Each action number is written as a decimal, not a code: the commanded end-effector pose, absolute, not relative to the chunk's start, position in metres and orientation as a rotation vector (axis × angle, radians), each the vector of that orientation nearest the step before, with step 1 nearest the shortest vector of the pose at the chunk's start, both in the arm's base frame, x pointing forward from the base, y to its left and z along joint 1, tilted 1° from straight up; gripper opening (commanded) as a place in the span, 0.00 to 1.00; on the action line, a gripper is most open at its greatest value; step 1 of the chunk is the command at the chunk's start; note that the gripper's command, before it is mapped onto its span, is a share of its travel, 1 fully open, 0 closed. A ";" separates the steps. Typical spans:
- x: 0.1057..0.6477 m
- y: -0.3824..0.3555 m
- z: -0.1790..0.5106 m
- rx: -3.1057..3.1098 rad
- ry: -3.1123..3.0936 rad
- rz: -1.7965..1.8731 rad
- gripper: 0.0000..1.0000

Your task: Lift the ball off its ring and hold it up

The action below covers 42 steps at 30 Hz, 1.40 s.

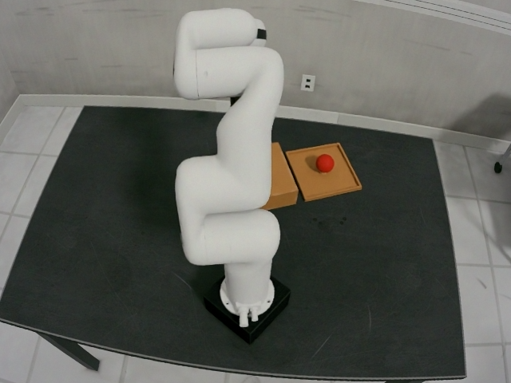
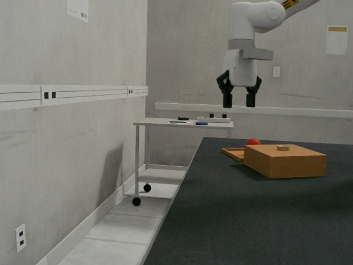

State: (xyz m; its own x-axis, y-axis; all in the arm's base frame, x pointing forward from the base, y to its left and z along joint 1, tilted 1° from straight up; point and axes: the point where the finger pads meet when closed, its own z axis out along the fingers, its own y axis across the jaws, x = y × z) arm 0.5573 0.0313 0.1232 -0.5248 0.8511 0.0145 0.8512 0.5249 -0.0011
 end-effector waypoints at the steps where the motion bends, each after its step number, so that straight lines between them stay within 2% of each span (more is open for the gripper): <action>1: 0.539 -0.034 0.109 -1.833 -2.557 -0.022 1.00; 5: 0.513 -0.083 0.095 -1.974 -2.452 -0.021 1.00; 7: 0.513 -0.083 0.095 -1.974 -2.452 -0.021 1.00; 8: 0.496 -0.119 0.085 -1.981 -2.447 -0.021 1.00; 20: 0.434 -0.260 0.049 -1.982 -2.446 -0.021 1.00; 29: 0.434 -0.261 0.045 -1.982 -2.446 -0.021 1.00; 36: 0.436 -0.261 -0.046 -1.981 -2.446 -0.021 1.00; 42: 0.436 -0.260 -0.051 -1.981 -2.446 -0.021 1.00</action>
State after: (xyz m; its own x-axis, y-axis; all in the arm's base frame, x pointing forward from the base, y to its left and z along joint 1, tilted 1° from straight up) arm 0.4283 -0.2558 -0.0495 -0.2075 0.9782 0.0127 0.9782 0.2074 0.0039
